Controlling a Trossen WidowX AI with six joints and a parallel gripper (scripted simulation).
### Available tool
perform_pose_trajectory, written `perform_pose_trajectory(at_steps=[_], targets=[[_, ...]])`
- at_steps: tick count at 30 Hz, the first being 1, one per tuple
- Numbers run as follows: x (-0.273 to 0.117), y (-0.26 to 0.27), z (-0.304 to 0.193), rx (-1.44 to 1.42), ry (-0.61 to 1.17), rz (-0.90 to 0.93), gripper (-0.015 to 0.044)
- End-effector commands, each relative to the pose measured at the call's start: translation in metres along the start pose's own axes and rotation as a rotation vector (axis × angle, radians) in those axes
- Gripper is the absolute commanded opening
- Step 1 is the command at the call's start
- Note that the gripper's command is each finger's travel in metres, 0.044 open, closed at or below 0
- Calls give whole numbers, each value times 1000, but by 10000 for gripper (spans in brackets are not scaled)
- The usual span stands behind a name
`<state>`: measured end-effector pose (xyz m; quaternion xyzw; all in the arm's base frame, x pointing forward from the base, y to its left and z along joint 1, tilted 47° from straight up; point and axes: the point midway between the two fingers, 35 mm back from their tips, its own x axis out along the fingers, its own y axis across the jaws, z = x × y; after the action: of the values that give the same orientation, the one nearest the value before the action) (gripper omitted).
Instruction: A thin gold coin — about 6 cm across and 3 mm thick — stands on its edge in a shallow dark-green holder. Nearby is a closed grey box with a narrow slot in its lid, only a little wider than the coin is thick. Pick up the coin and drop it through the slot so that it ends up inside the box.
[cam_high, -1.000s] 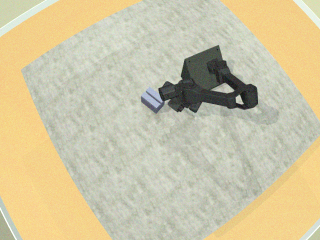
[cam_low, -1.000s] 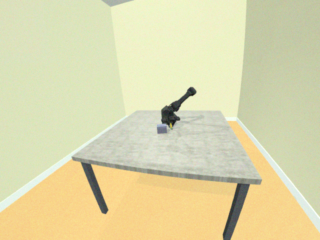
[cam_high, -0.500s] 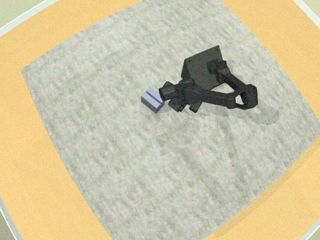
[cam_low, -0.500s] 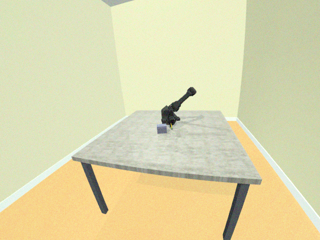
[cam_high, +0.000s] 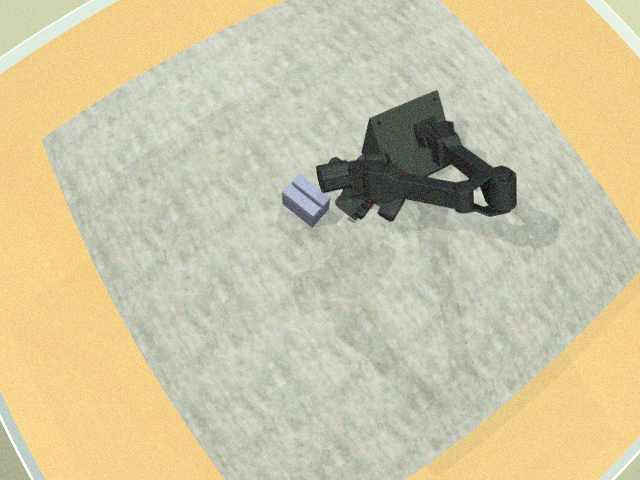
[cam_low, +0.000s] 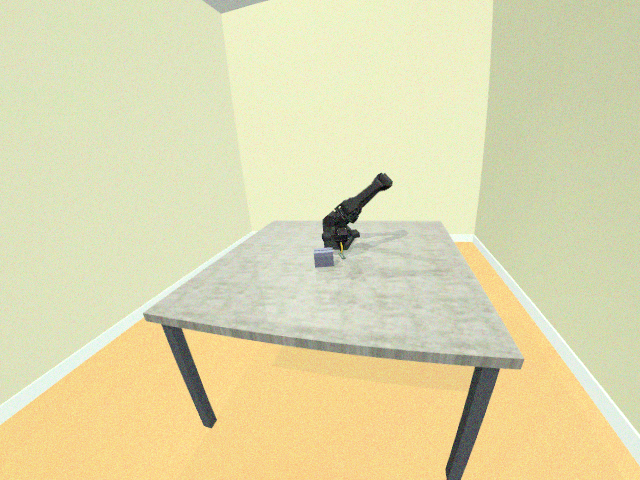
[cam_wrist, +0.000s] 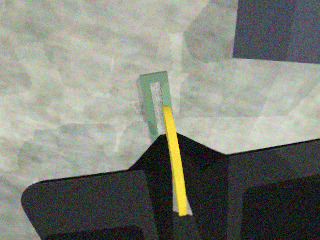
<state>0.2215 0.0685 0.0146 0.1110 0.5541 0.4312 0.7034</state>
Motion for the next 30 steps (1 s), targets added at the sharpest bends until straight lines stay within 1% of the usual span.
perform_pose_trajectory(at_steps=[1,25,30], targets=[[-11,-2,3,-9,-1,-8,0],[-71,2,0,-10,-3,0,0],[-73,3,0,-62,-3,1,0]])
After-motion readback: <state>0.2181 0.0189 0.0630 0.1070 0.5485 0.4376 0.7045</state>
